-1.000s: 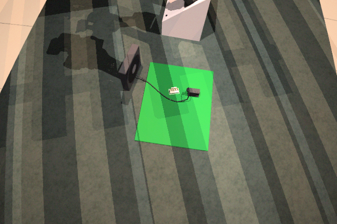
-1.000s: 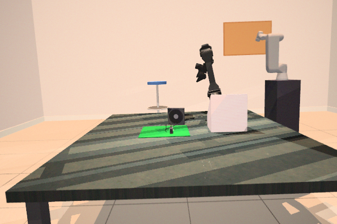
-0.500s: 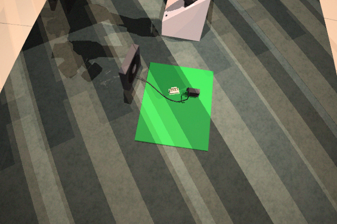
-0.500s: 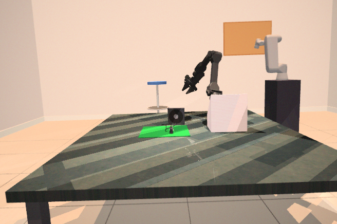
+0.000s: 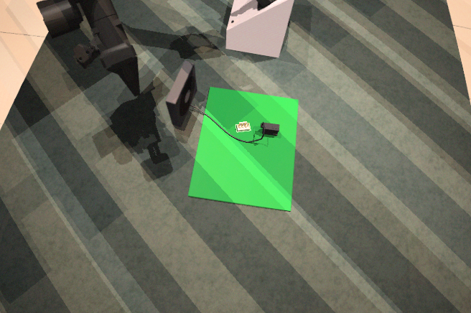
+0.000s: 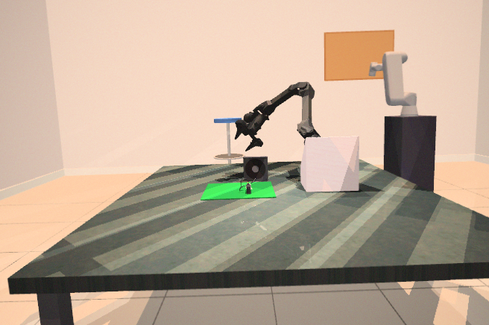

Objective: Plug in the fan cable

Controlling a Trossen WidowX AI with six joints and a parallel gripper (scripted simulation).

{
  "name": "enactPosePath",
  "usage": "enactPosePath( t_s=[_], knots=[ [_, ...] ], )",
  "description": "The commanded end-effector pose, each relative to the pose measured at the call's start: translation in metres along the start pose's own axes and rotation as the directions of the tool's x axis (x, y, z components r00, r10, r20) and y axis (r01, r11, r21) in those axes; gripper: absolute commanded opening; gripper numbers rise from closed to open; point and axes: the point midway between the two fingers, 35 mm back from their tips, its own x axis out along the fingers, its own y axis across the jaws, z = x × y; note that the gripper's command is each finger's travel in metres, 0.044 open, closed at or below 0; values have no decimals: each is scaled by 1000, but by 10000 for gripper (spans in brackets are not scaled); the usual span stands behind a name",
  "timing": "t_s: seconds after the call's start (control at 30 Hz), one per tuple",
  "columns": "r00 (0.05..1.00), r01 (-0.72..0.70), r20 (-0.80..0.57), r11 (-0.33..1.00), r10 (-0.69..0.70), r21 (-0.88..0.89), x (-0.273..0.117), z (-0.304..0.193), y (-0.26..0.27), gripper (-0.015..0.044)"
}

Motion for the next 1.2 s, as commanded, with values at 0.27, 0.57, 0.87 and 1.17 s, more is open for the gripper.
enactPosePath(
  t_s=[0.27,0.57,0.87,1.17],
  knots=[
    [931,314,-287,894,-225,319,107,-124,78,440],
    [803,587,-248,643,-542,492,145,-229,82,440],
    [766,596,-177,580,-617,556,150,-255,79,440],
    [766,596,-177,580,-618,555,175,-254,54,440]
  ],
)
